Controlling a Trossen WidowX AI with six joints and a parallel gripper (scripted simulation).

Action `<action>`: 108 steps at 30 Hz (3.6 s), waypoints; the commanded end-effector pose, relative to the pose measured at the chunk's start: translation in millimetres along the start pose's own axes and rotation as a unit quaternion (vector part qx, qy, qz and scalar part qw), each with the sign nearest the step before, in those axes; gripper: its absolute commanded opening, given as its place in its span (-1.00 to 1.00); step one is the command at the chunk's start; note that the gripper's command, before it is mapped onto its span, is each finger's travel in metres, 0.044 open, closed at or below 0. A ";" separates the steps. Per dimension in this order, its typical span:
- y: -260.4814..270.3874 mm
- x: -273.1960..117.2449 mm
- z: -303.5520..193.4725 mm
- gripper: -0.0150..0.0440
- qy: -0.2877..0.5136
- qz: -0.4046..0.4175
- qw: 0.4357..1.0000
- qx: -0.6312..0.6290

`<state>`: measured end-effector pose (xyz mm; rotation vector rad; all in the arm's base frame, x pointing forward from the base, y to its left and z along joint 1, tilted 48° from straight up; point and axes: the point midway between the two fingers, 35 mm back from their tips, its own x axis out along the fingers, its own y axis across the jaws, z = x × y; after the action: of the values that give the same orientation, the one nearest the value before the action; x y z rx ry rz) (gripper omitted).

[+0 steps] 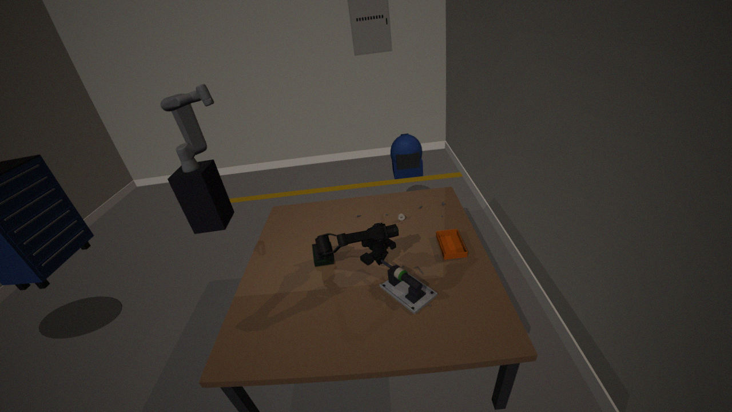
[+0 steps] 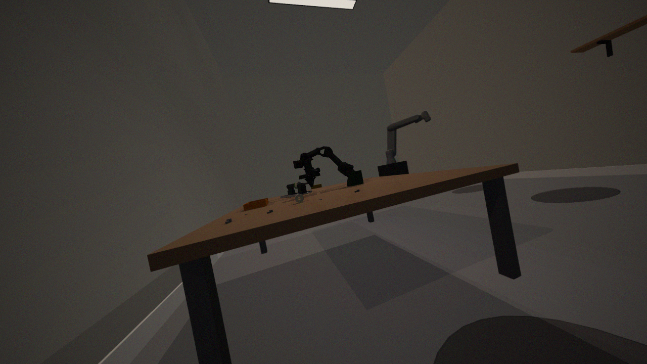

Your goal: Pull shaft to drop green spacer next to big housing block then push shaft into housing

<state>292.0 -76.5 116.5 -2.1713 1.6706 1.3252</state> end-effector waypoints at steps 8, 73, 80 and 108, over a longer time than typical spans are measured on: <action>-0.3 -0.1 1.5 -0.49 -0.001 -0.001 1.000 0.003; 0.0 0.0 5.4 -0.49 0.000 0.000 1.000 0.000; 0.0 0.0 5.3 -0.49 -0.001 -0.001 1.000 0.002; 0.2 -0.3 -3.2 -0.49 -0.001 -0.001 1.000 0.003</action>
<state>292.6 -77.2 116.8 -2.1668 1.6671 1.3237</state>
